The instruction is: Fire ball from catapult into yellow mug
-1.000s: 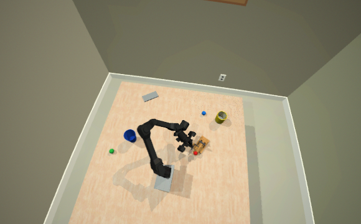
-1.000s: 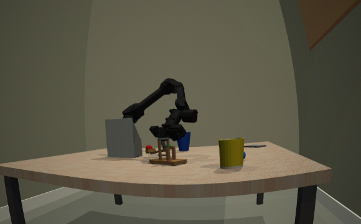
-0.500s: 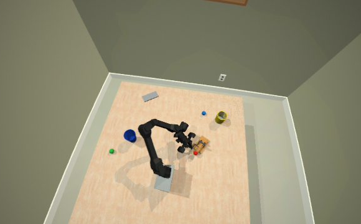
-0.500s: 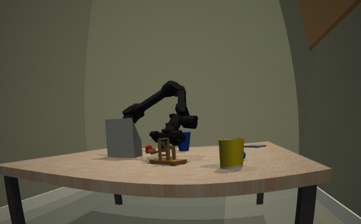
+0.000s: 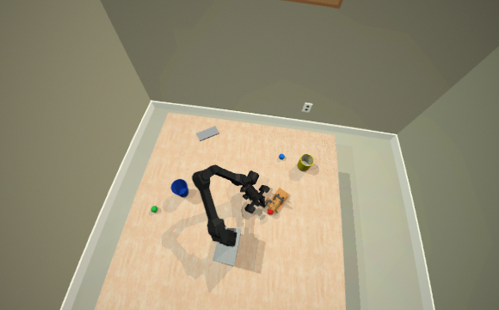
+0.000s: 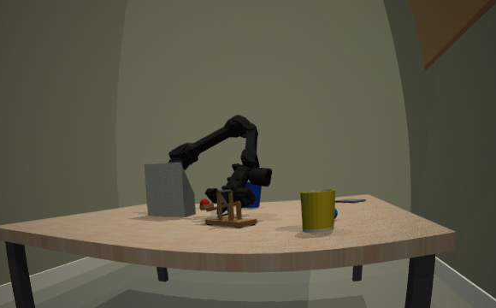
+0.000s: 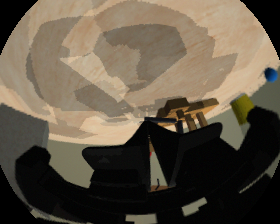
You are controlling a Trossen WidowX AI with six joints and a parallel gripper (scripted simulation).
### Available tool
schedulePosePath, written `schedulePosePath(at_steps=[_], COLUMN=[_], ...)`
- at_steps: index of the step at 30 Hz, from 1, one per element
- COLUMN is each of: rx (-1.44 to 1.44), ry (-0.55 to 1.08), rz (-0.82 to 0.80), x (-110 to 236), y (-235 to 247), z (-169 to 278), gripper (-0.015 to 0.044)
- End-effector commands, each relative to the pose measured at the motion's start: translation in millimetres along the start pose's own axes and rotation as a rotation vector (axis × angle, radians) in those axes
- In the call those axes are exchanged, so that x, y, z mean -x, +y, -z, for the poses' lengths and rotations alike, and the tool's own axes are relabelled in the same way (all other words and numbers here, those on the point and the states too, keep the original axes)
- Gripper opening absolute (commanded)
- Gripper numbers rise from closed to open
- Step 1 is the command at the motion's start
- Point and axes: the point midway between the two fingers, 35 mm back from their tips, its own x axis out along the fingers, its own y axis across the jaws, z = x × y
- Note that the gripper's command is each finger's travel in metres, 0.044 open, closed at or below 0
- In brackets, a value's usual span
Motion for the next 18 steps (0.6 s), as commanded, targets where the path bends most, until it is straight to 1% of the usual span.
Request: schedulePosePath(at_steps=[1, 4, 5, 11, 13, 15, 16, 18], rx=[0.004, 0.004, 0.004, 0.008, 0.008, 0.008, -0.01, -0.051], ry=[-0.003, -0.003, -0.003, 0.001, 0.003, 0.003, -0.01, -0.029], rz=[-0.012, -0.012, -0.011, -0.003, -0.002, -0.002, 0.017, 0.026], x=[-10, -8, 0, 99, 120, 123, 109, 110], y=[4, 3, 1, -4, 0, 1, -8, -16], z=[-10, -10, -8, 26, 35, 36, 30, 30], gripper=[0.0, 0.0, 0.0, 0.0, 0.0, 0.0, 0.0026, 0.0079])
